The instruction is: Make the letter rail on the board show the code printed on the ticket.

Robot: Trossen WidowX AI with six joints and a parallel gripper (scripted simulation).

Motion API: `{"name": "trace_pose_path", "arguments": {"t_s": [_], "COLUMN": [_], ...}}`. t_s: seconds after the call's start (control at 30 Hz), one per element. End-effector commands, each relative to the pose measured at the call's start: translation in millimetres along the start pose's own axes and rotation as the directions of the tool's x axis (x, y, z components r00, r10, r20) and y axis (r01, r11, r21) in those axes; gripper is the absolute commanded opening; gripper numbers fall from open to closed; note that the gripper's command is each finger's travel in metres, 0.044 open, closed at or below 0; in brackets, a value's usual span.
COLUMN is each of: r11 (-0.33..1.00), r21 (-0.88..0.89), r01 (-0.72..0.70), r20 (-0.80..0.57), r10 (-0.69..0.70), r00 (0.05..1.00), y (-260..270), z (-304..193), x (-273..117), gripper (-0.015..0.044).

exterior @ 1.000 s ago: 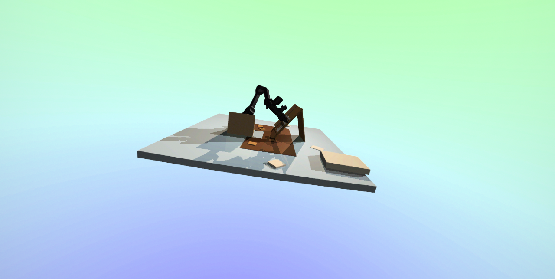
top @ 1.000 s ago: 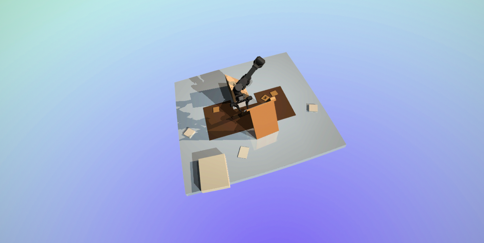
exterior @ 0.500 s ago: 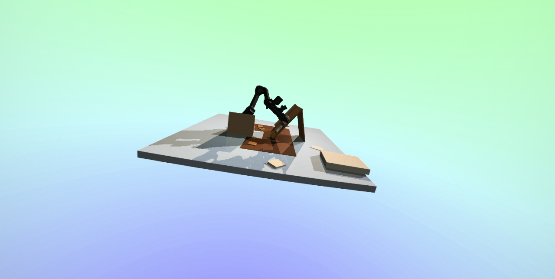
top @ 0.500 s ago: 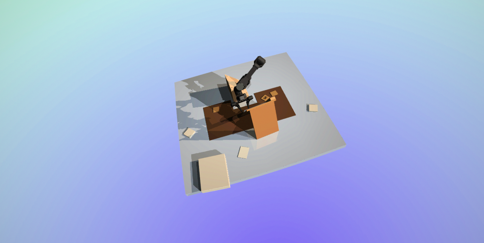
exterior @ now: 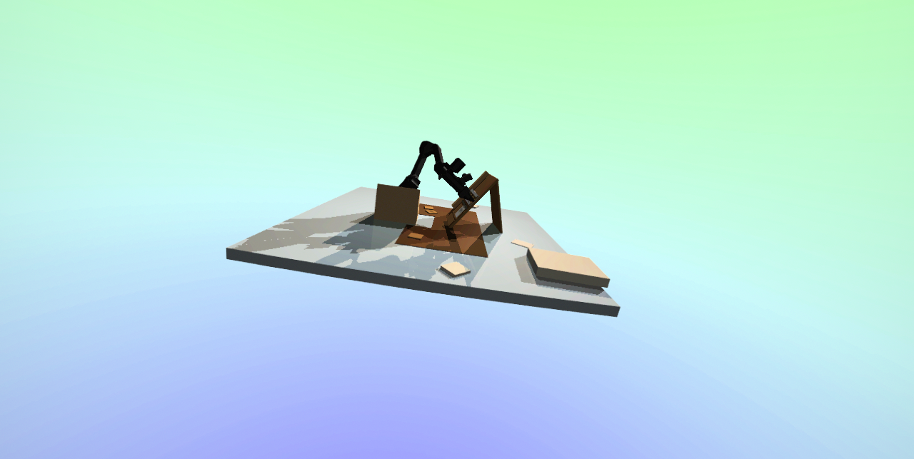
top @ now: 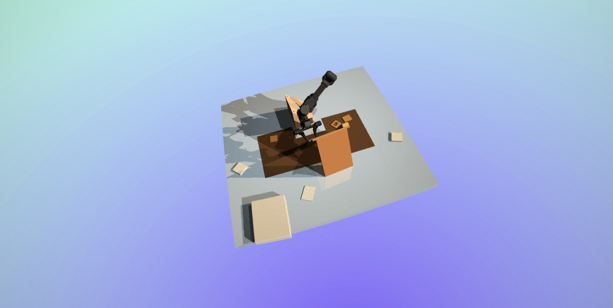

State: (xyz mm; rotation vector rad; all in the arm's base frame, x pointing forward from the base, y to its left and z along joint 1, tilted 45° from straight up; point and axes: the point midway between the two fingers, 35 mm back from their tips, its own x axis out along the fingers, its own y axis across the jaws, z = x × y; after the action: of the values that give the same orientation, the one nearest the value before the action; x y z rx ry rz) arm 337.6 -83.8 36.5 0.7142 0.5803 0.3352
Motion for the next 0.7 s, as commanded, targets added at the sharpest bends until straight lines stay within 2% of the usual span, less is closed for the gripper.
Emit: {"name": "trace_pose_path", "arguments": {"t_s": [0.0,0.67], "r11": [1.0,1.0], "r21": [-0.002,-0.001], "r01": [0.004,0.004], "r20": [0.005,0.005], "r10": [-0.004,-0.004], "r00": [1.0,1.0], "y": [2,13], "z": [2,2], "x": [0,-1], "gripper": [0.0,0.0]}}
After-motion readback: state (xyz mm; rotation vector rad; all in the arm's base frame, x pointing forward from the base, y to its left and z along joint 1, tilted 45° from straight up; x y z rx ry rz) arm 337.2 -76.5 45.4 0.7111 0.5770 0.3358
